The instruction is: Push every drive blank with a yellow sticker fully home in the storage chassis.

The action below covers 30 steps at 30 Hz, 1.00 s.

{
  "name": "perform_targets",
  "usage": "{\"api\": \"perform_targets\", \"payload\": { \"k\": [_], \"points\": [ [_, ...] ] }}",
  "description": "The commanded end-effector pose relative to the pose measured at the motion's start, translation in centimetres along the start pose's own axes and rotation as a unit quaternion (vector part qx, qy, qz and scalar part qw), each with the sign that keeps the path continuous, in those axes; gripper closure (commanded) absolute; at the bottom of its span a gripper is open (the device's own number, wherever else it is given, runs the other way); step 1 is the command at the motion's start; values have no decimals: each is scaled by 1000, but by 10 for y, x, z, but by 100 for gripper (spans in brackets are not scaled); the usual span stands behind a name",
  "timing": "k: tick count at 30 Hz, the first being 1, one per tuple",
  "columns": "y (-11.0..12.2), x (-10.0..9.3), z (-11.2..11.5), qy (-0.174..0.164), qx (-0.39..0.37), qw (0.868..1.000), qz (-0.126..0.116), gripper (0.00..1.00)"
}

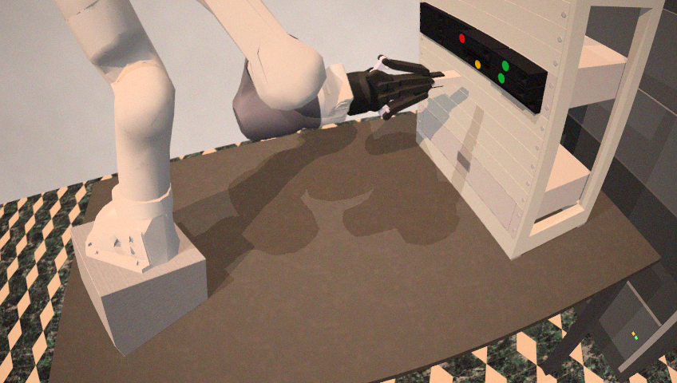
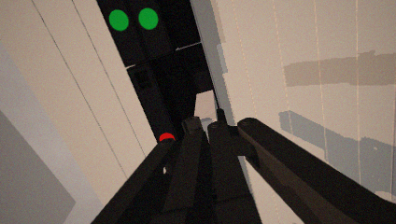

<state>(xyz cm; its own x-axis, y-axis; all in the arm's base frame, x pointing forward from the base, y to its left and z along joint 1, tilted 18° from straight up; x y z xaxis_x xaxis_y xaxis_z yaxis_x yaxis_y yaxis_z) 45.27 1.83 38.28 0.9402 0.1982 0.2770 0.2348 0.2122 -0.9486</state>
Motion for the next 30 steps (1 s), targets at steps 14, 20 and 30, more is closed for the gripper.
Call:
{"api": "perform_targets", "payload": {
  "k": [14, 20, 30],
  "points": [
    [-8, -11, 6, 3, -2, 1000, -3, 100],
    [-8, -11, 6, 3, -2, 1000, -3, 100],
    [-8, -11, 6, 3, -2, 1000, -3, 100]
  ]
}}
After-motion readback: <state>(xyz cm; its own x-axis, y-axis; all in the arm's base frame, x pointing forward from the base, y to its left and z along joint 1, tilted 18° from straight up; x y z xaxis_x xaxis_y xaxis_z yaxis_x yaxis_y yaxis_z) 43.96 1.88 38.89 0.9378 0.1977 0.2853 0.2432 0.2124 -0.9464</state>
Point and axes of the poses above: the point where the finger pads meet when closed, its own x axis out along the fingers, its own y axis across the jaws, z = x × y, the point moved 10 cm from there along -x, back along the fingers, and after that the axes turned 1 degree about x, right-handed, at the moved point
